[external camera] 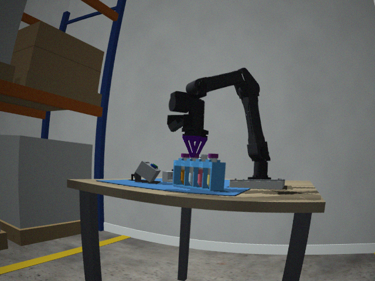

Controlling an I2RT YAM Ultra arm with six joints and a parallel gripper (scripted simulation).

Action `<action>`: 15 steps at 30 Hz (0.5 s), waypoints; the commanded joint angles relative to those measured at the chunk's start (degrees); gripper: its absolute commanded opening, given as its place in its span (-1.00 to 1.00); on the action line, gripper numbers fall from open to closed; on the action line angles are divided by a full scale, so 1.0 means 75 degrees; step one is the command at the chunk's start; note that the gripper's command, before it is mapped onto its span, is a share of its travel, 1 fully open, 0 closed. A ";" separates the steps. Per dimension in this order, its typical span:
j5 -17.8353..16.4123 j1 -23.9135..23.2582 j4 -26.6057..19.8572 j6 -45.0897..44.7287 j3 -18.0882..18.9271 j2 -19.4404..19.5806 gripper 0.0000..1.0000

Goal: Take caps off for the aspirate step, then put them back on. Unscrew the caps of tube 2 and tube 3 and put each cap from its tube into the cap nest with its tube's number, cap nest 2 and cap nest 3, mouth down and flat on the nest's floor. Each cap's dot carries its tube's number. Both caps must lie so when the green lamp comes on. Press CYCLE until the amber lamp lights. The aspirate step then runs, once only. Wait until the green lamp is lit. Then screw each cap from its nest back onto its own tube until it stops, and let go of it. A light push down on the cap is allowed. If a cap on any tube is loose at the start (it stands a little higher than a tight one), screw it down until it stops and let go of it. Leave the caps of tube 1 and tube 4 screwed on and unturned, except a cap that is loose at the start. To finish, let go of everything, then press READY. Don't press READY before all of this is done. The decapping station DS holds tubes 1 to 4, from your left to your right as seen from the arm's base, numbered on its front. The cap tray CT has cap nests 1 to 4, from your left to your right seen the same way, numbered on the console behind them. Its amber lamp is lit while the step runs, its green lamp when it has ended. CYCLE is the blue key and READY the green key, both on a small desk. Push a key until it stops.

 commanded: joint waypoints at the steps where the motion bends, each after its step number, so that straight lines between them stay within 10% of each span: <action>1: 0.0049 -0.0004 0.0022 -0.1645 0.0042 -0.0040 -1.00; 15: 0.0048 -0.0003 0.0012 -0.6610 0.0051 -0.0041 -1.00</action>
